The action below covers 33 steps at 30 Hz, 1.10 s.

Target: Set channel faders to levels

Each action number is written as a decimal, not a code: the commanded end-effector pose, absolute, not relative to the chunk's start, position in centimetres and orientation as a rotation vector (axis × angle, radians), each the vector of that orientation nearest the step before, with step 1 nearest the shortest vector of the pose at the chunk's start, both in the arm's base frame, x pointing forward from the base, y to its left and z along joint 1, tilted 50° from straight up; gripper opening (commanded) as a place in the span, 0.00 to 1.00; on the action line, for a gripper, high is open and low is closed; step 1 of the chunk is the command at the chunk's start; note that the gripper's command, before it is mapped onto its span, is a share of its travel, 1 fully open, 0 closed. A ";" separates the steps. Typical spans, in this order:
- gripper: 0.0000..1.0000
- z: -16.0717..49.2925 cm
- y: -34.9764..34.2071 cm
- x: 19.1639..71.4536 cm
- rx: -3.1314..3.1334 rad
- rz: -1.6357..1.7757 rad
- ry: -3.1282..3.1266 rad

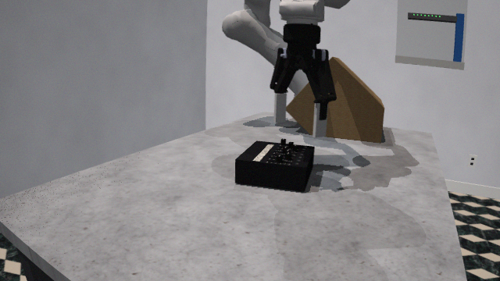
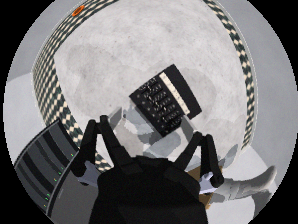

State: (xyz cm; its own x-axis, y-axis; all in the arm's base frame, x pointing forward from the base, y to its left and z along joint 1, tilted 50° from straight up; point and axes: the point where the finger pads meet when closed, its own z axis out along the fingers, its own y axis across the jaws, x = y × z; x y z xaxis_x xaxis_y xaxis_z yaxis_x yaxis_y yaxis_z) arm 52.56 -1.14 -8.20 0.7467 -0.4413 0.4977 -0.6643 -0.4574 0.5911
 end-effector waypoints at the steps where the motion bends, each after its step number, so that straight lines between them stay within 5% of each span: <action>1: 0.00 -8.5 -0.6 52.8 2.043 0.464 -1.064; 33: 0.00 -8.5 -0.6 52.8 1.725 0.757 -1.648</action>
State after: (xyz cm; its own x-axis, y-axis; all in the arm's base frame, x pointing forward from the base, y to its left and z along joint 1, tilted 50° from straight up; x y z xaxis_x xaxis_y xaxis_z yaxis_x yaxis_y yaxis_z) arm 53.02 -0.71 -8.48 0.0960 -0.6358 0.7658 -0.9953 -0.0540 0.0800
